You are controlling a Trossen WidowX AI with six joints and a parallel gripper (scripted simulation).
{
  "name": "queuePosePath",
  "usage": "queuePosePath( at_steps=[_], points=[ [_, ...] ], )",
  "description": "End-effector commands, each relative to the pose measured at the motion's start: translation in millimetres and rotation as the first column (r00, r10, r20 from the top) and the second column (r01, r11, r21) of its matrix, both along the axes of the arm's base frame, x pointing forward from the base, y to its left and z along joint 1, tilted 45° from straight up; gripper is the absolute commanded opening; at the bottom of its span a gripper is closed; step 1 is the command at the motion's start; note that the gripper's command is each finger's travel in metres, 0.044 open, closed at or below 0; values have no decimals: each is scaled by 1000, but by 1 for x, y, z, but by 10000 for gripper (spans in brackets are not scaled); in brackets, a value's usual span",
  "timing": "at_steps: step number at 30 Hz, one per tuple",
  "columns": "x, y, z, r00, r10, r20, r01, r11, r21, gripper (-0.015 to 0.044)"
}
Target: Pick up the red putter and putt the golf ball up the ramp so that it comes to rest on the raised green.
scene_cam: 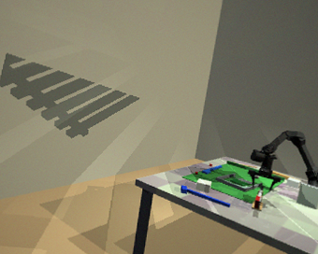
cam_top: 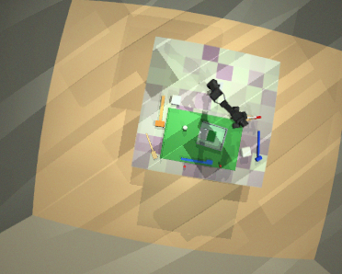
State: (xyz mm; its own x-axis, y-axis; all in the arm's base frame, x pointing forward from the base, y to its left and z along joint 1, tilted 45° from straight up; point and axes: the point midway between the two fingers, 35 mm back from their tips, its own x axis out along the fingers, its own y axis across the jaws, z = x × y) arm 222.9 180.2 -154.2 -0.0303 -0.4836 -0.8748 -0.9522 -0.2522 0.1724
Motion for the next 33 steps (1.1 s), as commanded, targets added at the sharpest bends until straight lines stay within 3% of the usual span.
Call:
queuePosePath(
  at_steps=[1,29,33],
  points=[
    [-2,-6,-4,1000,5,-9,-6,1000,-12,440],
    [-1,-20,-19,1000,5,-8,-6,1000,-13,440],
    [1,-17,-17,1000,-1,-1,1,1000,-4,335]
  ],
)
